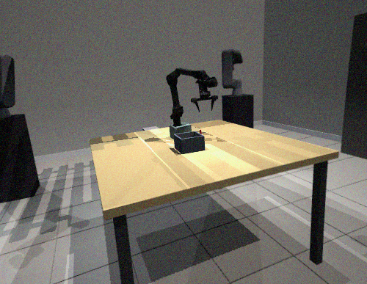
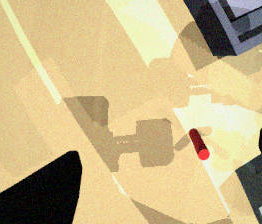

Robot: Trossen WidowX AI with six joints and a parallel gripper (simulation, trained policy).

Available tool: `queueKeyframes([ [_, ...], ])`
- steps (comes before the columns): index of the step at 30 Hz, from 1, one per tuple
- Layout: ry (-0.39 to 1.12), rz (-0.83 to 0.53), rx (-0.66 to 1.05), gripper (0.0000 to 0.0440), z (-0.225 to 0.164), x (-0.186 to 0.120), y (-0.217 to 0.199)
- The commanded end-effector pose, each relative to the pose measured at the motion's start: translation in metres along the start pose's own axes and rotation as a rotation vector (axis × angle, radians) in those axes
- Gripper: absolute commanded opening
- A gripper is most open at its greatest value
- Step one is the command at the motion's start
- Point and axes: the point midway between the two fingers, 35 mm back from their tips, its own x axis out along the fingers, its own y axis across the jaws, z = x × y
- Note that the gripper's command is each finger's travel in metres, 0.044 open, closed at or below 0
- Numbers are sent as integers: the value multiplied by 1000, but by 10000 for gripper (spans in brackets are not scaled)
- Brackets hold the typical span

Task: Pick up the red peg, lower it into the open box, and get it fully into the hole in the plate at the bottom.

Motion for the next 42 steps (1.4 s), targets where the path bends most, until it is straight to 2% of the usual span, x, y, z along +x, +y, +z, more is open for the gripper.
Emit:
queueKeyframes([
  [1, 70, -92, 74, 405, -17, 20, -13],
  [11, 163, -263, 260, 376, -44, 56, -41],
  [21, 195, -358, 419, 360, -60, 93, -56],
  [30, 191, -366, 517, 348, -69, 126, -59],
  [42, 163, -295, 585, 335, -78, 168, -57],
])
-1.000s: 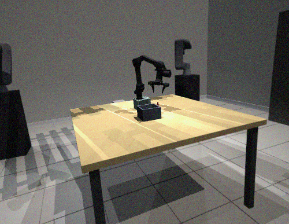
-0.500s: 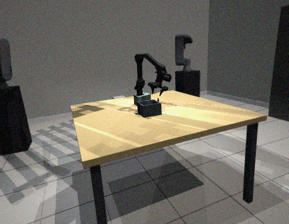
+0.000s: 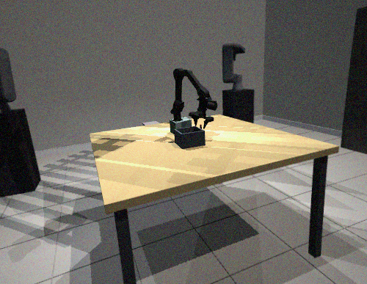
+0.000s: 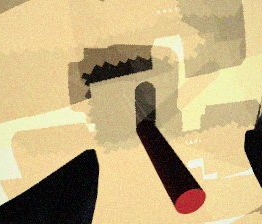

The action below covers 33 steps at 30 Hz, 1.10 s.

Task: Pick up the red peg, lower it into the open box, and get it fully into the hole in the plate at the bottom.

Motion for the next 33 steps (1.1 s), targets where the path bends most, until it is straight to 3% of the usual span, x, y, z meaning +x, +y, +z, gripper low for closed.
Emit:
queueKeyframes([
  [1, 3, 9, 19, 334, -3, 15, -1],
  [8, 7, 28, 34, 292, -7, 32, -3],
  [20, 70, 7, 51, 0, -12, 42, -4],
  [33, -18, 78, -7, 0, 4, 15, -3],
])
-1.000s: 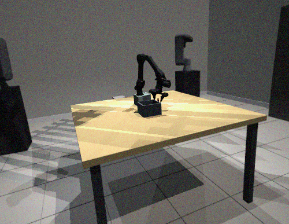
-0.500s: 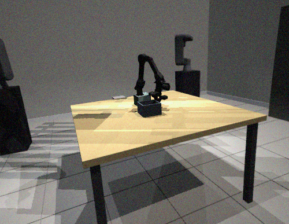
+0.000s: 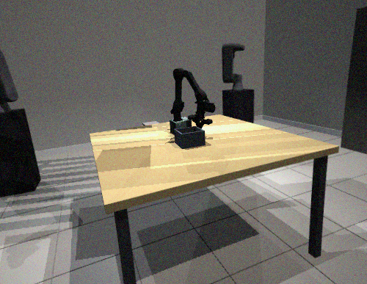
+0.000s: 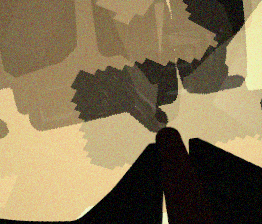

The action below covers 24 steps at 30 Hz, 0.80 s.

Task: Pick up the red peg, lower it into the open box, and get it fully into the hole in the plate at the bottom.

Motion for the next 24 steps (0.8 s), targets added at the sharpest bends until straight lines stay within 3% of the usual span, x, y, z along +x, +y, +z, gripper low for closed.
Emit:
queueKeyframes([
  [1, -26, 31, -23, 0, 5, -12, 2],
  [24, -159, 151, -136, 0, 49, -87, 18],
])
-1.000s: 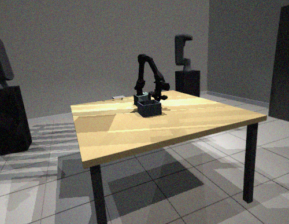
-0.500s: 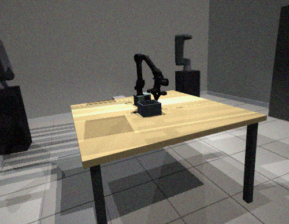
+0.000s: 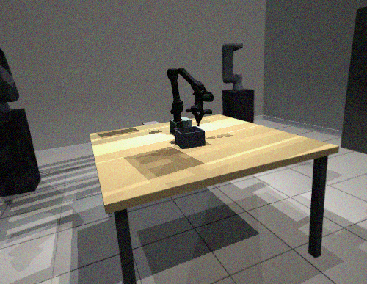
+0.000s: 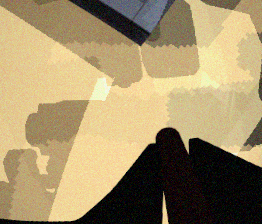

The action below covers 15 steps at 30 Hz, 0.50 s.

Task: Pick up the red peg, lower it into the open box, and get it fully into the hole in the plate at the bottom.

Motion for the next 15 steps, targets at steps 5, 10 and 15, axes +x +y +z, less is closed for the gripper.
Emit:
queueKeyframes([
  [5, -44, 50, -17, 0, 28, -27, 12],
  [10, -64, 64, -13, 0, 47, -38, 18],
  [15, -69, 66, 7, 0, 67, -41, 18],
])
